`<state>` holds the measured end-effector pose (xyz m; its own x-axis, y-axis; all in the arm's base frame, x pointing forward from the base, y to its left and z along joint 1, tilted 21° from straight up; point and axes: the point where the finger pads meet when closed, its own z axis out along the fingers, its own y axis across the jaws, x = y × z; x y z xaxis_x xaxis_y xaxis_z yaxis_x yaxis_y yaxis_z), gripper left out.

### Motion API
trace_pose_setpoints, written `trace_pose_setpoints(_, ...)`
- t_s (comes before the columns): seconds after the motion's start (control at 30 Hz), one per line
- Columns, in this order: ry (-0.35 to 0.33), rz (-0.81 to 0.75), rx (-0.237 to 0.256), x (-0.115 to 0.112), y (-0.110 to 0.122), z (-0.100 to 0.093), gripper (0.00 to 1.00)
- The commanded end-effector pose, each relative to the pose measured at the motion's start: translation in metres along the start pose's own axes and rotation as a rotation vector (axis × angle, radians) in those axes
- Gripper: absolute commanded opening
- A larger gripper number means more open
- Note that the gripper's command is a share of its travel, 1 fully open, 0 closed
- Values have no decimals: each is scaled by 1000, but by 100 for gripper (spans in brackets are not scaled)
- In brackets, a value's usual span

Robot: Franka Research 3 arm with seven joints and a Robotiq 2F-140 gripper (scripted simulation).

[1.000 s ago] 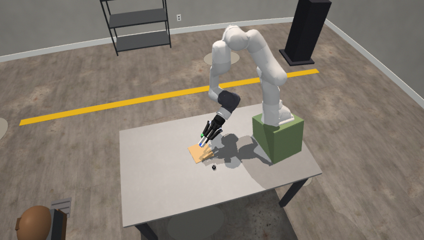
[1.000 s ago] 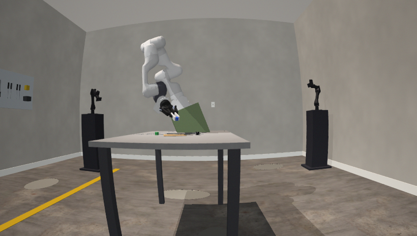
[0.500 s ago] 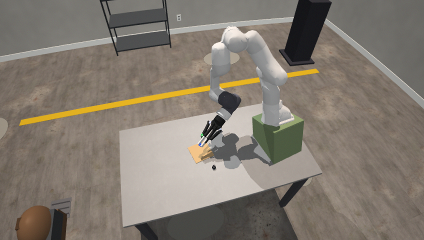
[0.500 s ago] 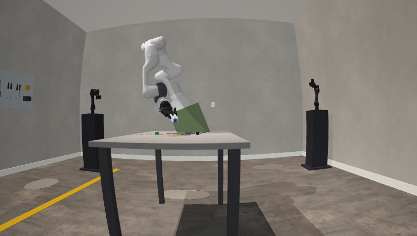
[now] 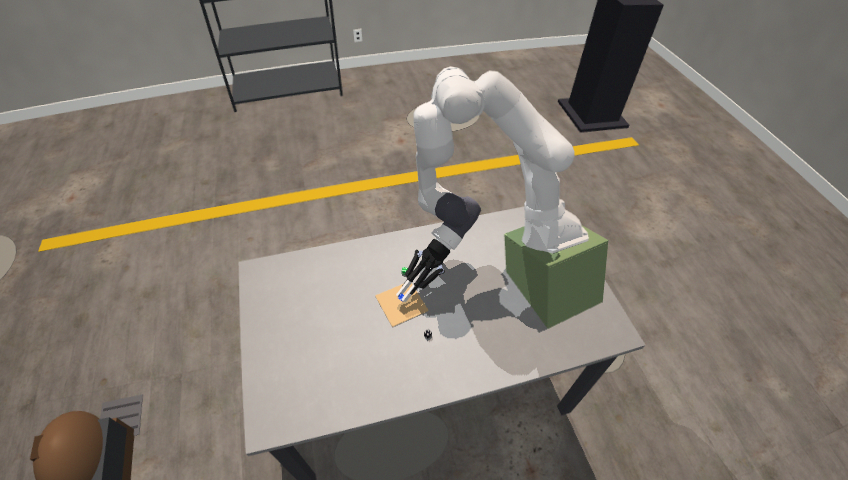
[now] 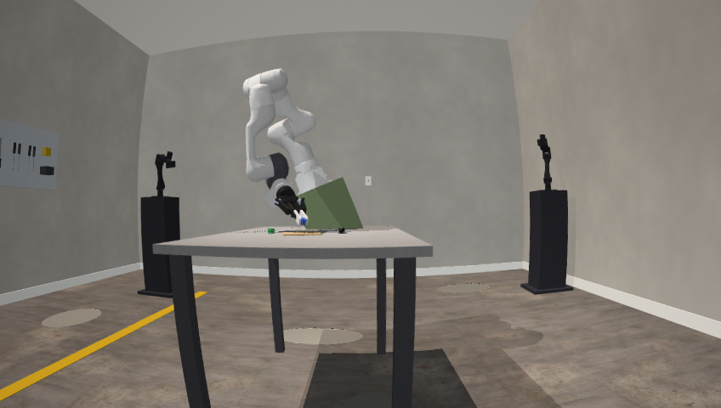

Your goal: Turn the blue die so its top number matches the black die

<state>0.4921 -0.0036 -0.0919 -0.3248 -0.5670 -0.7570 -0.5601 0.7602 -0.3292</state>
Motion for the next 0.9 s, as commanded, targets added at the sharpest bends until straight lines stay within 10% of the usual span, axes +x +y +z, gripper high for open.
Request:
trace_pose_setpoints(0.0,-17,-13,7,-1,-3,4,9)
trace_pose_setpoints(0.87,-17,-13,7,14,-3,12,9)
